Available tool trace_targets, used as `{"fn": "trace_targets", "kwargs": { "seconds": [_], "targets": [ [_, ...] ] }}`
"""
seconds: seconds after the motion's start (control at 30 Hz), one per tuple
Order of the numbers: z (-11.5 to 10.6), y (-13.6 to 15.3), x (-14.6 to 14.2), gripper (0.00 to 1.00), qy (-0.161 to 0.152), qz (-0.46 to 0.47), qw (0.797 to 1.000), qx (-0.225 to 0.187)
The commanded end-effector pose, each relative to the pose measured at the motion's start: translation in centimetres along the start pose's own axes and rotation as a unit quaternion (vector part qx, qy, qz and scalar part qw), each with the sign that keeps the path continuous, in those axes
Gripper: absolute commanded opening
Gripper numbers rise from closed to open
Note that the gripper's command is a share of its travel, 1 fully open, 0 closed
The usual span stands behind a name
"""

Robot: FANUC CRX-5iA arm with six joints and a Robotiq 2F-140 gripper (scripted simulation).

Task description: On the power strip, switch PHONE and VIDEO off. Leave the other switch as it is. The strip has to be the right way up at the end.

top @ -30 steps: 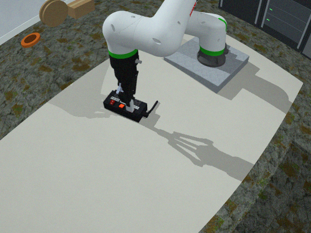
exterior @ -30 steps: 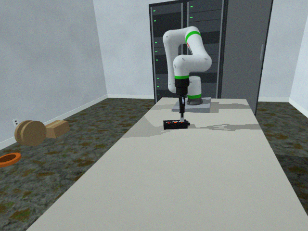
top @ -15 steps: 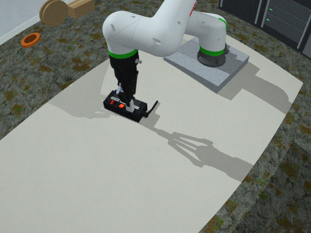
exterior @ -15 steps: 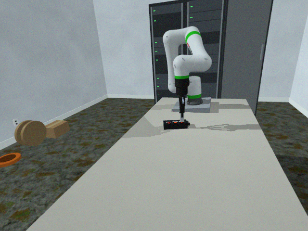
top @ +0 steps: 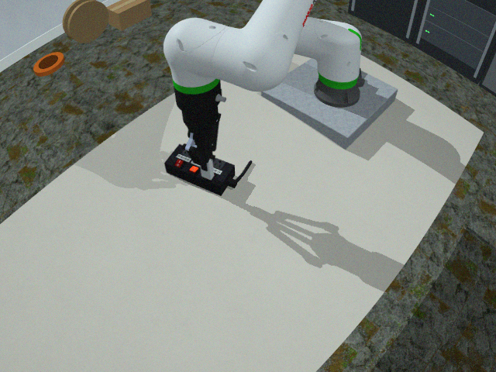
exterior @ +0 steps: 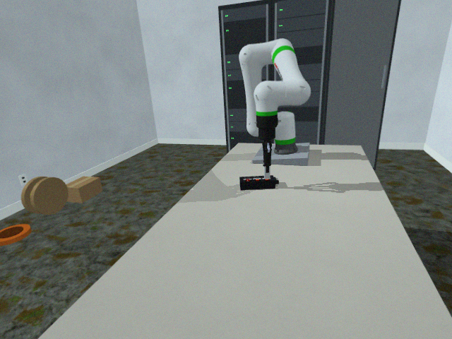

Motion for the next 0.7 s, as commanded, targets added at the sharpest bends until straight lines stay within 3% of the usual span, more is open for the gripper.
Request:
{"fn": "trace_targets", "kwargs": {
  "seconds": [0.0, 0.67],
  "targets": [
    [0.09, 0.0, -0.01, 0.0, 0.0, 0.0, 1.0, 0.0],
    [0.75, 0.0, -0.01, 0.0, 0.0, 0.0, 1.0, 0.0]
  ]
}}
Point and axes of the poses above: the point where the finger pads meet when closed, its own z axis out along the fingers, its own x axis across the jaws, y = z × x, the point moved 9 cm from there along -z, back along the fingers, and after that the axes turned 5 degrees about z, right-handed, at the moved point
